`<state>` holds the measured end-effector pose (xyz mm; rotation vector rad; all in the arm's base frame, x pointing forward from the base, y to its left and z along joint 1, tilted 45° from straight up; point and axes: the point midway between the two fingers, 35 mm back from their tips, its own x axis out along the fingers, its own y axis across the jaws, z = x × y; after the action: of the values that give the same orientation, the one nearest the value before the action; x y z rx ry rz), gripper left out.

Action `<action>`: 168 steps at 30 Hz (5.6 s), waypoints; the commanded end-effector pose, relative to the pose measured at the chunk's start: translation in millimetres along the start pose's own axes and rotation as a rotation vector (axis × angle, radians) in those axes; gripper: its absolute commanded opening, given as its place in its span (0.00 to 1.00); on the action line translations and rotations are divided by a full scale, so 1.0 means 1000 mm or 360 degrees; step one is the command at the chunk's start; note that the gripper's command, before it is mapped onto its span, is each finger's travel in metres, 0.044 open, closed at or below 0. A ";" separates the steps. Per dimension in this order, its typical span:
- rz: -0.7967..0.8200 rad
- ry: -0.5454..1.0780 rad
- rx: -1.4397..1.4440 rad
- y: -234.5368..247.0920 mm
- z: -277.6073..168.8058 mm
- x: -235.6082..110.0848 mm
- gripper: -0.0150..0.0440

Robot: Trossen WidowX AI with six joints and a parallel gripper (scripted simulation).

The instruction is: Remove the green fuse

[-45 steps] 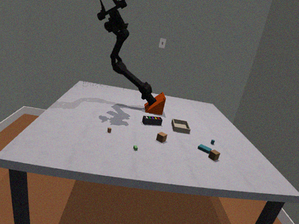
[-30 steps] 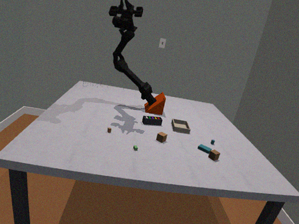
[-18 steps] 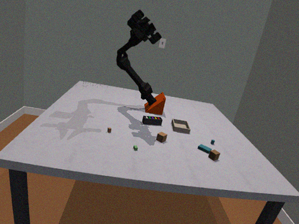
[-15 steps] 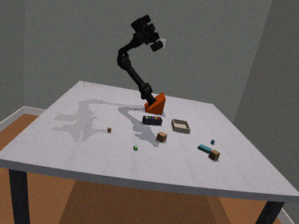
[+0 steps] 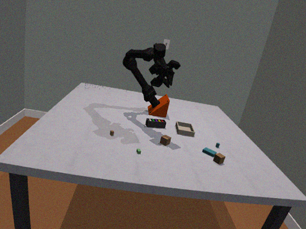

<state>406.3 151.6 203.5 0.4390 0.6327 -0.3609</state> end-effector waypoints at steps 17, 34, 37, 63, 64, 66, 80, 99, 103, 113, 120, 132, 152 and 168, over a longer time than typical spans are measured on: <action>-0.1160 0.1125 -0.1651 -0.217 -0.080 0.021 0.38; -0.1160 0.1125 -0.1651 -0.222 -0.081 0.027 0.38; -0.1160 0.1125 -0.1651 -0.224 -0.081 0.028 0.38; -0.1162 0.1123 -0.1651 -0.240 -0.084 0.041 0.38; -0.1162 0.1123 -0.1651 -0.240 -0.084 0.041 0.38; -0.1162 0.1123 -0.1651 -0.240 -0.084 0.041 0.38; -0.1163 0.1123 -0.1651 -0.248 -0.086 0.047 0.38; -0.1158 0.1122 -0.1640 -0.247 -0.086 0.046 0.25; -0.1158 0.1123 -0.1640 -0.245 -0.086 0.045 0.25; -0.1158 0.1123 -0.1642 -0.241 -0.085 0.042 0.25; -0.1158 0.1123 -0.1643 -0.238 -0.084 0.040 0.25; -0.1158 0.1124 -0.1644 -0.234 -0.083 0.037 0.25; -0.1158 0.1124 -0.1647 -0.226 -0.082 0.032 0.25; -0.1159 0.1125 -0.1649 -0.220 -0.080 0.027 0.25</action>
<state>288.1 -2.8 65.2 -0.7362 1.5589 -0.5067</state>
